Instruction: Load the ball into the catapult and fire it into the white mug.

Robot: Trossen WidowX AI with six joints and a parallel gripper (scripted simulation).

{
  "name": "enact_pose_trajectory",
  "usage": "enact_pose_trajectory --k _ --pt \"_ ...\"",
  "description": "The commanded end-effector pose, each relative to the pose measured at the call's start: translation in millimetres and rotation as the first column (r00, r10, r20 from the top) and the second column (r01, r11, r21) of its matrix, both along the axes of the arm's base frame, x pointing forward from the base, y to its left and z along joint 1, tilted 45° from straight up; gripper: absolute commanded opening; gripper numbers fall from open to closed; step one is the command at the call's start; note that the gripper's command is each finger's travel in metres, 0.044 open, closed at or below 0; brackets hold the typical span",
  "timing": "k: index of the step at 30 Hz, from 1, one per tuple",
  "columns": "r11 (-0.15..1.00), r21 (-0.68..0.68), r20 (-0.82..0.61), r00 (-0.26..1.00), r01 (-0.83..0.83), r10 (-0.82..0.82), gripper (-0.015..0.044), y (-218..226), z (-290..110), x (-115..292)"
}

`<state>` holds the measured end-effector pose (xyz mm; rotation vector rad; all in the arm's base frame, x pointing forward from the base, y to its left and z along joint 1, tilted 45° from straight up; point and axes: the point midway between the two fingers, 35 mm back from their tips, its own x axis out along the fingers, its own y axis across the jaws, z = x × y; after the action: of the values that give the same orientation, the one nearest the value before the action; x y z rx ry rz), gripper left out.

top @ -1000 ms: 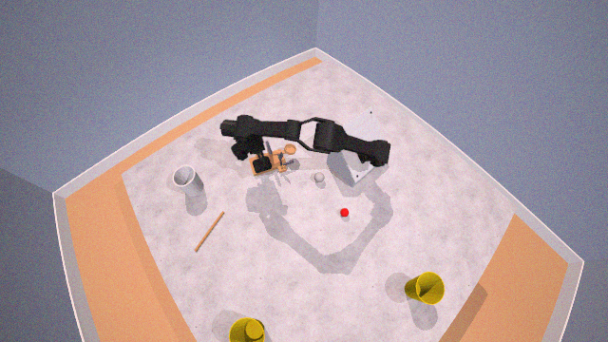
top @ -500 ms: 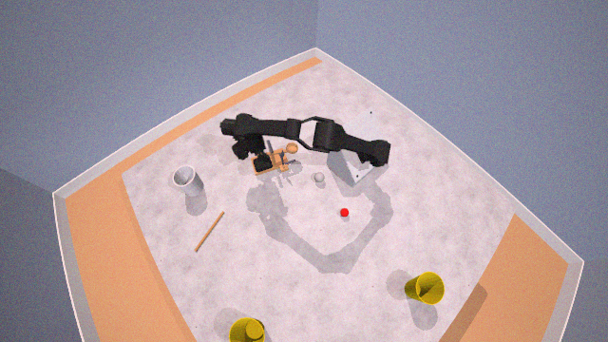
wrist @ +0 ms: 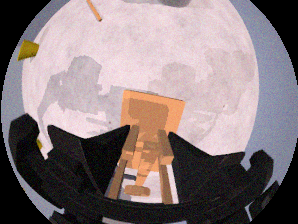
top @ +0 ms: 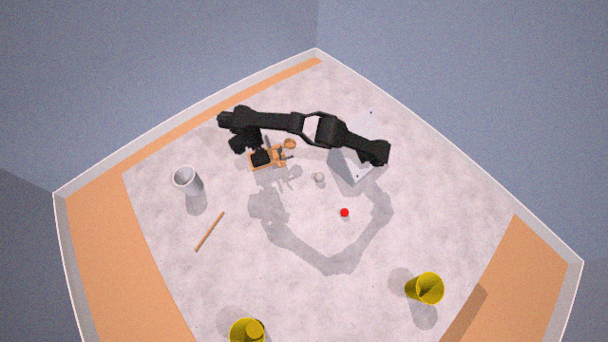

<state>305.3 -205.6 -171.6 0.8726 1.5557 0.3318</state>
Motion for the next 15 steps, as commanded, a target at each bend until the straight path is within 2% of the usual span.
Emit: enact_pose_trajectory --k 1,15 --pt "1.000 -0.003 0.000 1.000 0.009 -0.009 0.0000 1.2 -2.9 -0.3" --pt "1.000 -0.002 0.000 1.000 0.010 -0.010 0.0000 17.1 -19.6 1.1"
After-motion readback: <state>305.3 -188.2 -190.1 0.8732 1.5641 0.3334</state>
